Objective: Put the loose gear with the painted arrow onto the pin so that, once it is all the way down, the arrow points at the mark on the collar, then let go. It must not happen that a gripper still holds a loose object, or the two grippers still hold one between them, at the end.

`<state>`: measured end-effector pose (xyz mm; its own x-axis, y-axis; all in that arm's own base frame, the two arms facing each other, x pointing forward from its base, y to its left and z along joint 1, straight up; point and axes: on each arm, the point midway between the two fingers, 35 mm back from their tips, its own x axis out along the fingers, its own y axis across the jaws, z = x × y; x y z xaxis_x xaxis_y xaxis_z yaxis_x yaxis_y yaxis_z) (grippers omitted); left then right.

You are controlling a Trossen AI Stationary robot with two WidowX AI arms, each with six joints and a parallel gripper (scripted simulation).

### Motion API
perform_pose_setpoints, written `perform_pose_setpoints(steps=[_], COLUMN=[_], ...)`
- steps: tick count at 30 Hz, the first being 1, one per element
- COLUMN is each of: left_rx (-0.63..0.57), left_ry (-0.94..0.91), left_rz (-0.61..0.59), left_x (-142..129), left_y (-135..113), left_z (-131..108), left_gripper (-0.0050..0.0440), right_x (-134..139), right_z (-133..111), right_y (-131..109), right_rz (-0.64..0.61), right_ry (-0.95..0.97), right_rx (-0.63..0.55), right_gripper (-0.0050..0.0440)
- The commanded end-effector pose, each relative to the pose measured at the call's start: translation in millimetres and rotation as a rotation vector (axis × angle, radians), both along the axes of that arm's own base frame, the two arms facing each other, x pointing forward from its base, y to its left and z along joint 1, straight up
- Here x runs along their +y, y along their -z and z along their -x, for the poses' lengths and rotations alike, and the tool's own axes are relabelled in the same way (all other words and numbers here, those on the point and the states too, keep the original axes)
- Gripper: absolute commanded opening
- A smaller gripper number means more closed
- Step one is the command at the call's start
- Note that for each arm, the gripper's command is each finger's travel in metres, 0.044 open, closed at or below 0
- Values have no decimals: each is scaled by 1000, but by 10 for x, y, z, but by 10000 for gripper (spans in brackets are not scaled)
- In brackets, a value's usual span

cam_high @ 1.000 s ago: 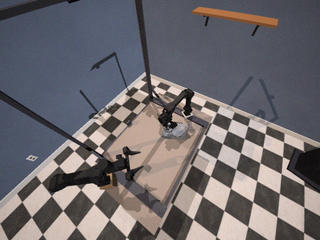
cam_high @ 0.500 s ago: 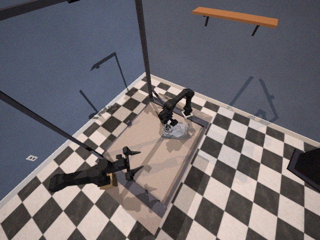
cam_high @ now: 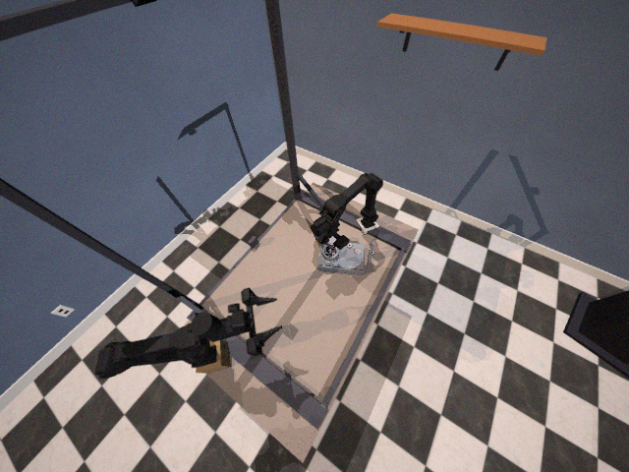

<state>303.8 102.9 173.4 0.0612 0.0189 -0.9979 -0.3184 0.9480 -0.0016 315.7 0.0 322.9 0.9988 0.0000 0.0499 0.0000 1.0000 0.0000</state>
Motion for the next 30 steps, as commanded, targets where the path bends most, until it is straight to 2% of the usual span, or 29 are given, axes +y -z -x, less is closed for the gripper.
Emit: perform_pose_setpoints(steps=[1,9,11,17,26,28,30], left_rx=[-103,-422,-422,-652,-1003,-1003,-1081], left_ry=[20,84,84,128,187,187,199], left_rz=[-34,-124,-124,-173,-224,-224,-233], left_x=[-61,-216,-216,-366,-625,-625,-685], left_y=[-101,-292,-292,-502,-894,-894,-989], left_z=[-51,-320,-320,-439,-470,-470,-448], left_gripper=[370,370,370,370,370,370,370], right_x=[0,0,0,0,0,0,0], right_z=[15,15,15,15,15,15,15], right_y=[-80,-80,-80,-79,-79,-79,-79], right_rz=[0,0,0,0,0,0,0], right_ry=[0,0,0,0,0,0,0], right_rx=[-20,-20,-20,-20,-19,-19,-19], right_gripper=[400,400,400,400,400,400,400])
